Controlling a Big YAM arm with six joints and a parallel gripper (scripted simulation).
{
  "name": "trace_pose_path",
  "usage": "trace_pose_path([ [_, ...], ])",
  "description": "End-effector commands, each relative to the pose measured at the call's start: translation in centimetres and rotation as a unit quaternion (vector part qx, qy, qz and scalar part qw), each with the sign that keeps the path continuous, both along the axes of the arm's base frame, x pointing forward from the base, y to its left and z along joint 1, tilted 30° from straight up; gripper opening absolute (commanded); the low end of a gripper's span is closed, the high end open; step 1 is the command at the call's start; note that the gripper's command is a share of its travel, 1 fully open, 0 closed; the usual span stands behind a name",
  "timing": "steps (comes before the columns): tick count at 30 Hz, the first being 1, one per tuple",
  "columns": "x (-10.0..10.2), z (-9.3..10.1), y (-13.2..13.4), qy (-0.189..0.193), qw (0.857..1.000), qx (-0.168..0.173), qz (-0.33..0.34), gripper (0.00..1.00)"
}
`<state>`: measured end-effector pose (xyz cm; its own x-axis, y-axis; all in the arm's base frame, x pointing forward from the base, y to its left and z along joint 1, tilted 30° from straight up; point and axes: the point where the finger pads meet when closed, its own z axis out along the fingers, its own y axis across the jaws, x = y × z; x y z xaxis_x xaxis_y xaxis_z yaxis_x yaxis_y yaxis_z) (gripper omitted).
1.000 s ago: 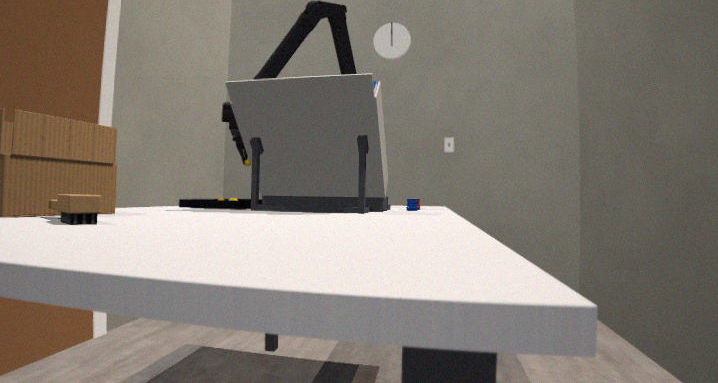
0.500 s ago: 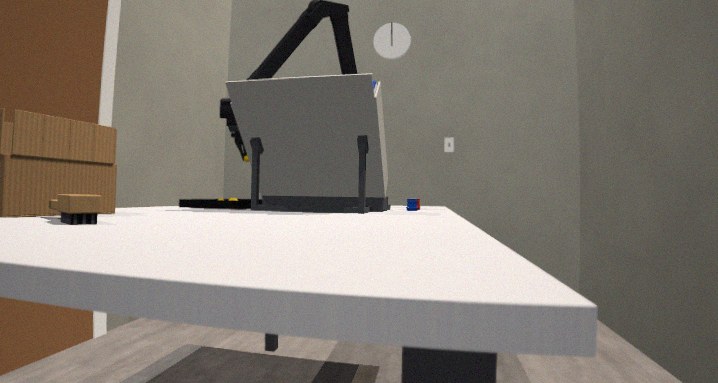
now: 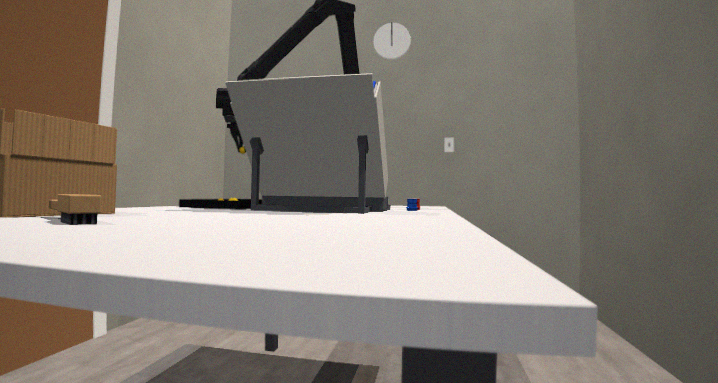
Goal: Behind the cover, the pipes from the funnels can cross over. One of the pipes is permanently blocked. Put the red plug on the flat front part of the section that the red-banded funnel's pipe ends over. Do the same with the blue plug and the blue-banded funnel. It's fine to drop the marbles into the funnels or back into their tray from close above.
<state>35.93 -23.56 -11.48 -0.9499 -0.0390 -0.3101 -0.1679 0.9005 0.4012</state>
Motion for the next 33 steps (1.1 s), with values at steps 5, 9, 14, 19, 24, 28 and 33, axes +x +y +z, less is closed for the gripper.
trace_pose_path([
  [5, 1.5, 0.4, -0.3, -0.001, 1.0, 0.001, 0.0, 0.0],
  [9, 1.2, 1.9, 1.0, -0.009, 1.0, 0.002, -0.003, 0.0],
  [14, 0.4, 5.6, 4.4, -0.028, 1.0, 0.004, -0.012, 0.0],
  [19, -0.5, 9.3, 7.7, -0.048, 0.999, 0.007, -0.02, 0.0],
  [24, -1.0, 11.5, 9.7, -0.059, 0.998, 0.008, -0.025, 0.0],
  [28, -1.3, 13.9, 11.9, -0.073, 0.997, 0.01, -0.028, 0.0],
  [33, -1.6, 16.9, 14.6, -0.091, 0.995, 0.013, -0.032, 0.0],
])
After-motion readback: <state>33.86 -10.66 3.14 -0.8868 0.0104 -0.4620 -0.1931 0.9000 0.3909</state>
